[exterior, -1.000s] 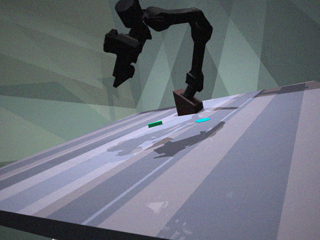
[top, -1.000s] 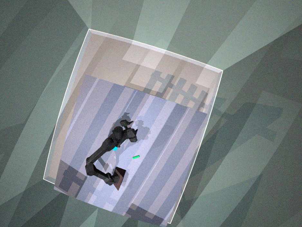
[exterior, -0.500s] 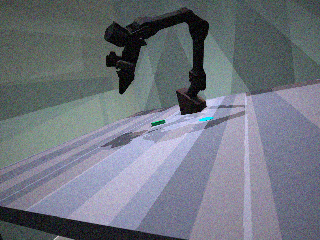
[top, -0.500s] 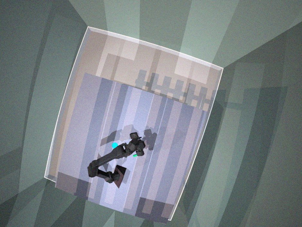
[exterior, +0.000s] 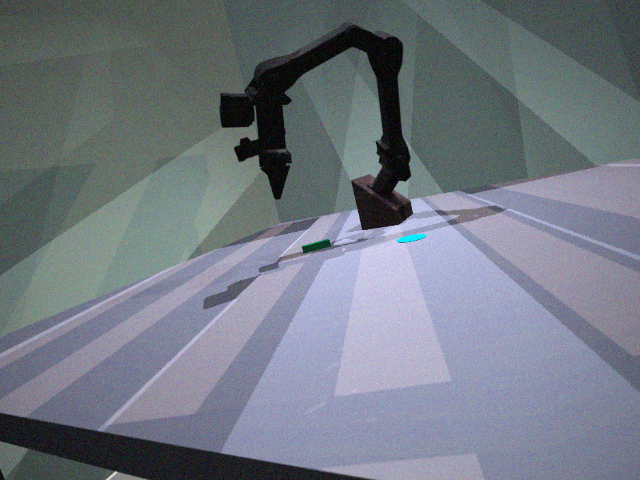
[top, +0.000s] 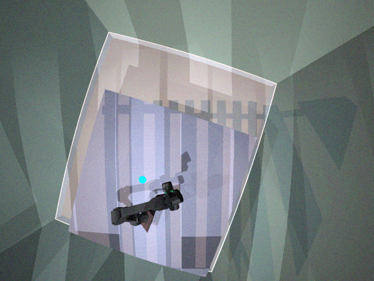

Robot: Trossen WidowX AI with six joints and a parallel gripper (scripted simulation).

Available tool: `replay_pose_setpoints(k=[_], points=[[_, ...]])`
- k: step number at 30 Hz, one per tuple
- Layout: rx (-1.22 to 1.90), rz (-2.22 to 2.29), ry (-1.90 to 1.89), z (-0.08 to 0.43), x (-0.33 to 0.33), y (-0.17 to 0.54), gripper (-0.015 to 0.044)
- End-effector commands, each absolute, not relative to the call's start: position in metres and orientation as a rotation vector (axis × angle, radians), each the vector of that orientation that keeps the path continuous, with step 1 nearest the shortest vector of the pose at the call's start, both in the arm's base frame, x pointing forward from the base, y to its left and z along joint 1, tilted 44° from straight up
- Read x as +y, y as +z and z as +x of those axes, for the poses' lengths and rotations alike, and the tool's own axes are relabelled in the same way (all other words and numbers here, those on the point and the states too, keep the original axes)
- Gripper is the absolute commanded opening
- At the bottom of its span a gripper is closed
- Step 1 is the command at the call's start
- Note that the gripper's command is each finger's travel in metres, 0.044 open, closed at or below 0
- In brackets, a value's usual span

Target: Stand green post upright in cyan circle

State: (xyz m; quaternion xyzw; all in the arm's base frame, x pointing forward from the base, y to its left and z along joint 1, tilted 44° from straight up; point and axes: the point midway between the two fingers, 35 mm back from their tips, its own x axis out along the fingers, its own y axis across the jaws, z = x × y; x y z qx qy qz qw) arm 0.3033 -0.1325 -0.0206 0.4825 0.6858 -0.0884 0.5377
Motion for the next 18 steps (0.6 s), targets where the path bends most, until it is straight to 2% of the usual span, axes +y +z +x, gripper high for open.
replay_pose_setpoints(k=[1, 11, 18], points=[[1.725, 1.192, -0.117, 0.264, -0.123, -0.026, 0.0233], [1.749, 1.208, -0.085, 0.253, -0.119, -0.028, 0.0233], [1.752, 1.213, -0.087, 0.255, -0.067, -0.085, 0.0233]])
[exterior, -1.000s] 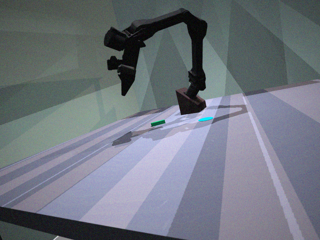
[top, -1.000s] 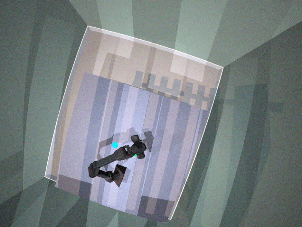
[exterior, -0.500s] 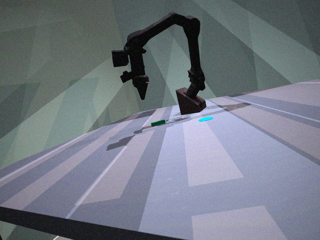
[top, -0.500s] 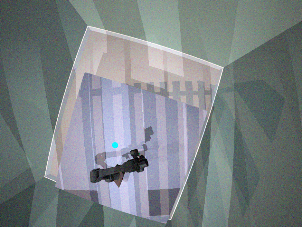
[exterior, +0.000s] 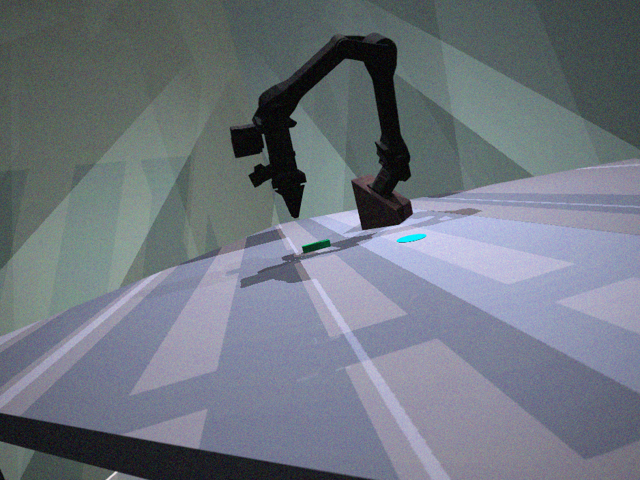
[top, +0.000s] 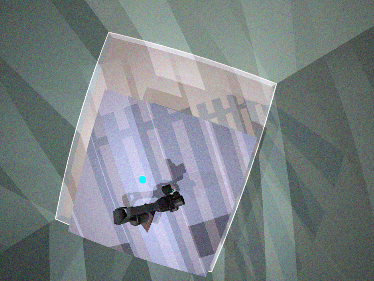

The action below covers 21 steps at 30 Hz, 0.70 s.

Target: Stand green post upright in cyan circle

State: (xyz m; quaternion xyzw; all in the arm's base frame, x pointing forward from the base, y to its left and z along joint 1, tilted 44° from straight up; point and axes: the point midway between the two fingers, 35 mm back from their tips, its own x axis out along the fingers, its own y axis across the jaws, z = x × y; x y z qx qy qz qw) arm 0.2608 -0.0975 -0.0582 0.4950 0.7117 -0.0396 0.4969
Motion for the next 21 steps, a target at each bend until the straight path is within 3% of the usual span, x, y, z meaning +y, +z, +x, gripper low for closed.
replay_pose_setpoints(k=[1, 10, 18, 21], points=[[1.751, 1.212, -0.085, 0.253, -0.059, -0.093, 0.0233], [1.749, 1.211, -0.08, 0.248, -0.039, -0.112, 0.0233], [1.749, 1.211, -0.08, 0.248, -0.039, -0.112, 0.0023], [1.749, 1.211, -0.08, 0.248, -0.039, -0.112, 0.0023]])
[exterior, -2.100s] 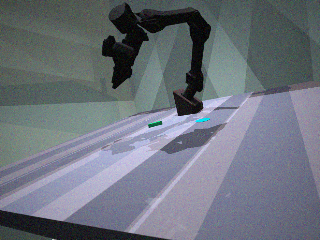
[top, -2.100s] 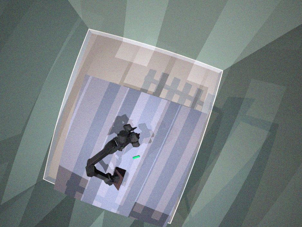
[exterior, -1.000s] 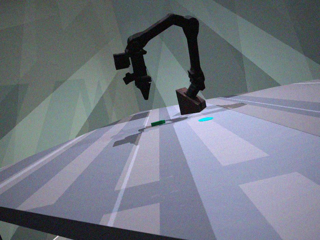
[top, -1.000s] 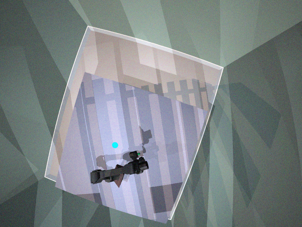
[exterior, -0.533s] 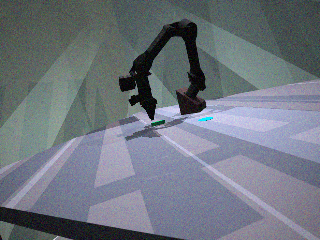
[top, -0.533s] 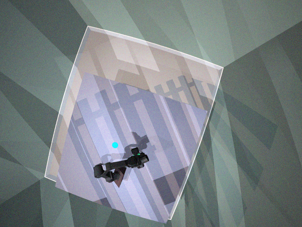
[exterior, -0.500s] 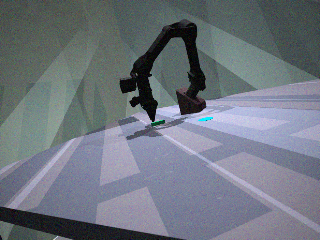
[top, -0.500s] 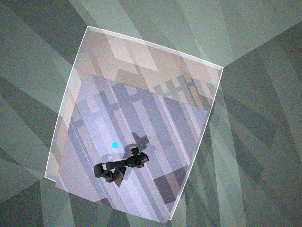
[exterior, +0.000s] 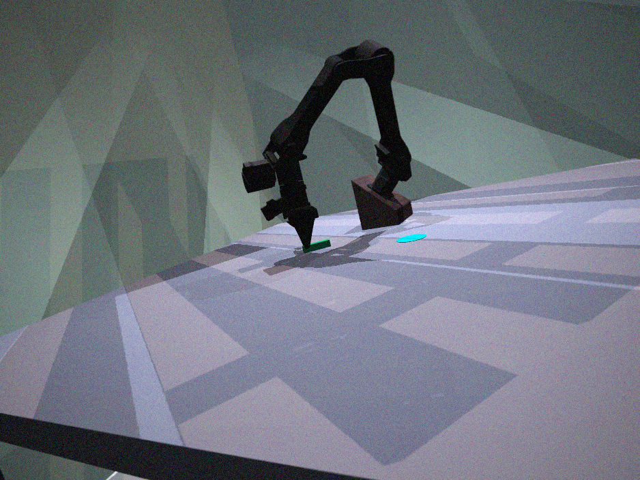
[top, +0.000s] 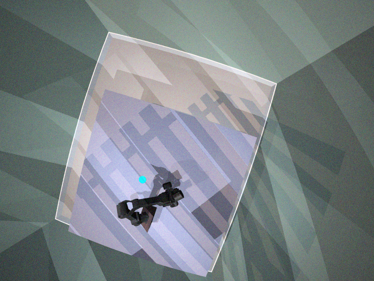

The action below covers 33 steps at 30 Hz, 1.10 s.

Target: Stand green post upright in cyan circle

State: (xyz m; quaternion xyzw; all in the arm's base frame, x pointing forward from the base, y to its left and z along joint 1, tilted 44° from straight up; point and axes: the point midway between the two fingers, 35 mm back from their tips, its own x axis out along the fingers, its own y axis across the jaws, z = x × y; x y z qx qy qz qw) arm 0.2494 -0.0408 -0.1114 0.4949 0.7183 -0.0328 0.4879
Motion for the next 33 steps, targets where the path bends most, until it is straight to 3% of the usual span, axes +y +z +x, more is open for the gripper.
replay_pose_setpoints(k=[1, 33], points=[[1.749, 1.211, -0.08, 0.248, -0.039, -0.112, 0.0023], [1.759, 1.195, -0.082, 0.254, -0.095, -0.058, 0.0023]])
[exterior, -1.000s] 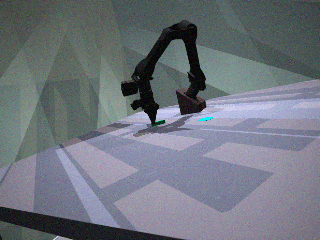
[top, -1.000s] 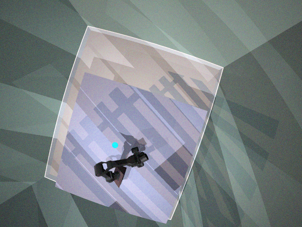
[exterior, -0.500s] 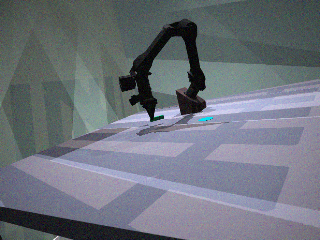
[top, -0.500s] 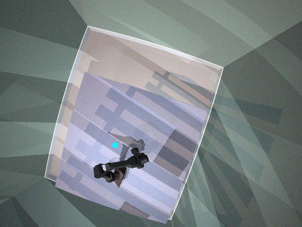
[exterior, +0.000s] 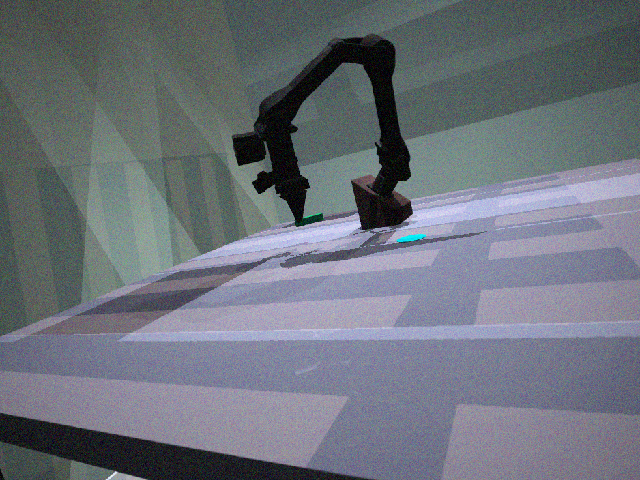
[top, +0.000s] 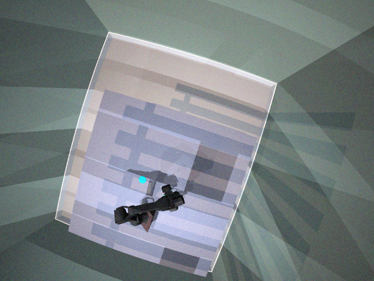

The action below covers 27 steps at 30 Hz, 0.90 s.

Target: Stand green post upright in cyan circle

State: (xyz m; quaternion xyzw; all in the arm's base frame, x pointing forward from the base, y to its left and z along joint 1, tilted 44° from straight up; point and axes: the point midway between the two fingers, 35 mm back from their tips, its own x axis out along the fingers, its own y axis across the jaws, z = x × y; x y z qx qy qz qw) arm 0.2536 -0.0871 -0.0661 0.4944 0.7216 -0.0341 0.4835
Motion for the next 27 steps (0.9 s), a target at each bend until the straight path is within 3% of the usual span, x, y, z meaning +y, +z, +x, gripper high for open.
replay_pose_setpoints(k=[1, 15, 27], points=[[1.76, 1.195, -0.081, 0.254, -0.097, -0.056, 0.0023], [1.749, 1.208, -0.085, 0.253, -0.12, -0.026, 0.0023], [1.737, 1.158, -0.039, 0.262, -0.103, -0.001, 0.0023]])
